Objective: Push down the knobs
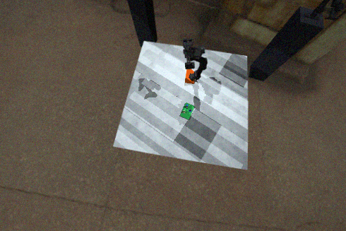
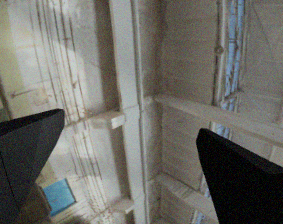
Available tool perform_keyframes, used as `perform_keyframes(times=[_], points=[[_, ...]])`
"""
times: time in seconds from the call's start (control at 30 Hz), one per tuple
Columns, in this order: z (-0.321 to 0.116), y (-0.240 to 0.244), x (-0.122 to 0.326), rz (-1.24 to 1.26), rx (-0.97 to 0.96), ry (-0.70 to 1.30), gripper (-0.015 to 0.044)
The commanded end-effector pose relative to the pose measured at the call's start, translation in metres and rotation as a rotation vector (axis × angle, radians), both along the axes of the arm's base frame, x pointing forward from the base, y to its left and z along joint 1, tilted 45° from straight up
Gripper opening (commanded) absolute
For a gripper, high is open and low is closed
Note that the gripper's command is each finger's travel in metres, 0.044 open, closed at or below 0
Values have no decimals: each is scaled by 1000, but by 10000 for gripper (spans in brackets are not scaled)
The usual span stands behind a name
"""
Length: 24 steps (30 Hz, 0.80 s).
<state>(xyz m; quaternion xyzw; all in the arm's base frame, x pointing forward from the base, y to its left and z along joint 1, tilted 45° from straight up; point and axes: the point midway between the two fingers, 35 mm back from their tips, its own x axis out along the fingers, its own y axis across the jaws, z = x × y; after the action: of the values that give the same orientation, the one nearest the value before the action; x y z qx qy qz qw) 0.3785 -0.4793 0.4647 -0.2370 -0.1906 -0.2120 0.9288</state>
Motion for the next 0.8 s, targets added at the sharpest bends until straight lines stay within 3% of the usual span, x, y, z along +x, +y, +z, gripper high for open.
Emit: perform_keyframes(times=[0.0, 0.47, 0.77], points=[[-1, 0, 1, 0, 2, 4, 374], [-101, 35, 81, 66, 128, 352, 6], [-172, 83, 117, 164, 172, 604, 0]])
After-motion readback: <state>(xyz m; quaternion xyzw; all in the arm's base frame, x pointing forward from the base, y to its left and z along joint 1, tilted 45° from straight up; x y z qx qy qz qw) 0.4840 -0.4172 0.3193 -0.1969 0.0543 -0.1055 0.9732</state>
